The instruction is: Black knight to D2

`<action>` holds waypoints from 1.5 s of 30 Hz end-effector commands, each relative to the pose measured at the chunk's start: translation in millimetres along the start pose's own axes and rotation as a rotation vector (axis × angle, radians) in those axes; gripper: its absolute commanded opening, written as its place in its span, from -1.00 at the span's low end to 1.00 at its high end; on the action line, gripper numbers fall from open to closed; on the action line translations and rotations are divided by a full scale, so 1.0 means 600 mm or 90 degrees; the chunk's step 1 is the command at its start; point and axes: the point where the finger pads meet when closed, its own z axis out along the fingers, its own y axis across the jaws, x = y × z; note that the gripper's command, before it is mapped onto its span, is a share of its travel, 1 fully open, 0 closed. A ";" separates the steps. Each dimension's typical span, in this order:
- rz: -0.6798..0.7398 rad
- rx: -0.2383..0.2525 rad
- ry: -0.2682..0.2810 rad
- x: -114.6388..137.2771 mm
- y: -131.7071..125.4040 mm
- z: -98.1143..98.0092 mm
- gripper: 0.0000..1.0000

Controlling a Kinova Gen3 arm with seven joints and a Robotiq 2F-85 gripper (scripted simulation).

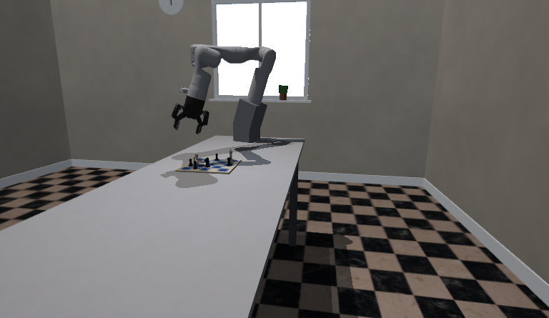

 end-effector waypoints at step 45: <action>0.147 -0.184 -0.077 -0.115 0.081 -0.064 1.00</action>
